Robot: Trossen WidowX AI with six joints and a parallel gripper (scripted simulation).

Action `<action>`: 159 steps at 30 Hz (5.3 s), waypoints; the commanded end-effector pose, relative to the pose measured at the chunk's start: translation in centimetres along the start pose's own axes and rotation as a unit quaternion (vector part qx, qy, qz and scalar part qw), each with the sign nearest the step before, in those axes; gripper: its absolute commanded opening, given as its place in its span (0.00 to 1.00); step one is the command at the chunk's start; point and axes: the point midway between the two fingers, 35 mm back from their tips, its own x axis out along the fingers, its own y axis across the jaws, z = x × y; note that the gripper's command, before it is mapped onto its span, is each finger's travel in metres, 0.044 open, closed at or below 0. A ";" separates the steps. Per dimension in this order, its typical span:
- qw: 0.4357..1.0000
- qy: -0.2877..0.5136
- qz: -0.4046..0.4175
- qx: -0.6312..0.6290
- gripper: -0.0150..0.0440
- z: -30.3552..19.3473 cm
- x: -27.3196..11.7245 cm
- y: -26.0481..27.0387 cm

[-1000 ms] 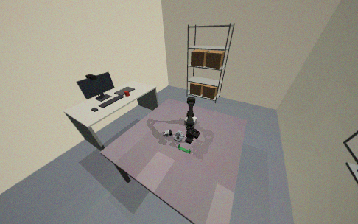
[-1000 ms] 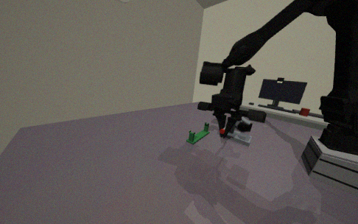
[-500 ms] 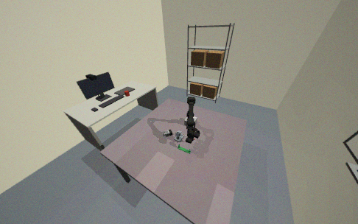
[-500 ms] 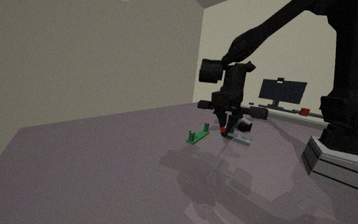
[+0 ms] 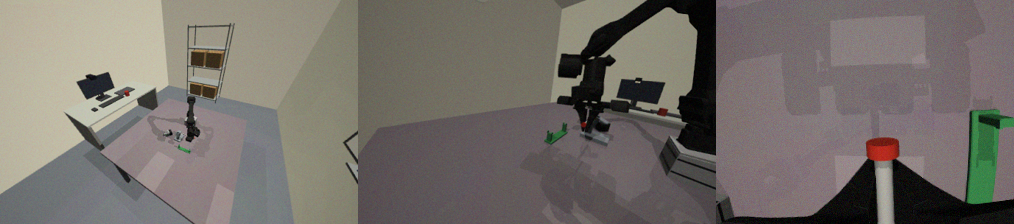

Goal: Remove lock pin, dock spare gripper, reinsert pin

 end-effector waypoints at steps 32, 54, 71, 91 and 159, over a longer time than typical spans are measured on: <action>1.000 -0.002 -0.003 0.002 0.25 4.2 -1.1 -8.1; 1.000 -0.002 -0.002 0.002 0.25 5.4 0.1 -10.9; 1.000 -0.002 -0.003 0.002 0.25 5.0 2.5 -11.2; 1.000 -0.003 -0.004 0.001 0.25 4.5 5.5 -11.5; 0.999 0.017 -0.039 -0.008 0.56 0.5 -6.7 -10.1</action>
